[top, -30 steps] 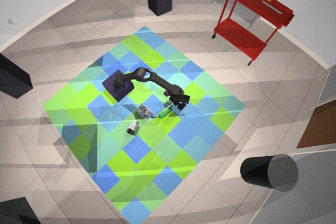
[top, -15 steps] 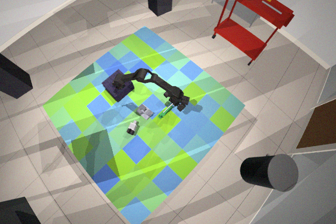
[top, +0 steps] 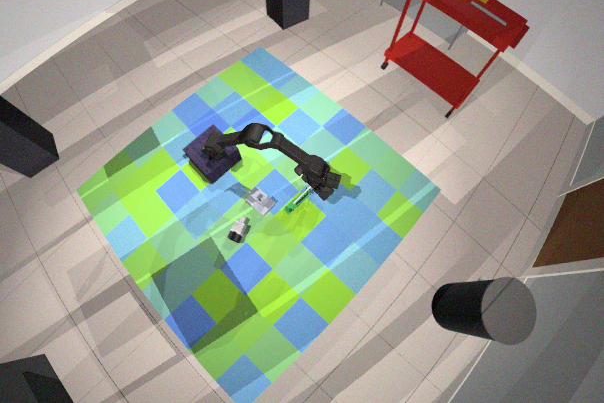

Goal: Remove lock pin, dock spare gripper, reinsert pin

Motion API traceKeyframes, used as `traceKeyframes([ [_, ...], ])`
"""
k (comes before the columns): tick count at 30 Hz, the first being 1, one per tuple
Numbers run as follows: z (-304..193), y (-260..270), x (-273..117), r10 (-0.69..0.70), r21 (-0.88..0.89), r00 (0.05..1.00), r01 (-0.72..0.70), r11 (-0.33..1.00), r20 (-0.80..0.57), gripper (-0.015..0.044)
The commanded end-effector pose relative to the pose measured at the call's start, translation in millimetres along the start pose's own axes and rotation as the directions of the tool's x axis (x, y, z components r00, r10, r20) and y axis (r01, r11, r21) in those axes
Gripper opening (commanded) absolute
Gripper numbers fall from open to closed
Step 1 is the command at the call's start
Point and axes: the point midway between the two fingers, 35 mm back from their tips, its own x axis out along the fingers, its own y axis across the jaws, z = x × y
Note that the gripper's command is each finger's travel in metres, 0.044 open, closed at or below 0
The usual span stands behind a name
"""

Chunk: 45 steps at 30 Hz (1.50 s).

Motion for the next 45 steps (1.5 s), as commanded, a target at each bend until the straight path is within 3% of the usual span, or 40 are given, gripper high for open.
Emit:
traceKeyframes([
  [1,0.1,-0.2,-0.2,-0.001,0.000,1.000,0.001,1.000,0.000,0.0200],
  [43,5.2,14.1,-73.3,0.042,0.008,0.999,-0.042,0.999,-0.022,0.0200],
  [45,3.9,14.0,-64.8,0.044,0.008,0.999,-0.044,0.999,-0.023,0.0253],
])
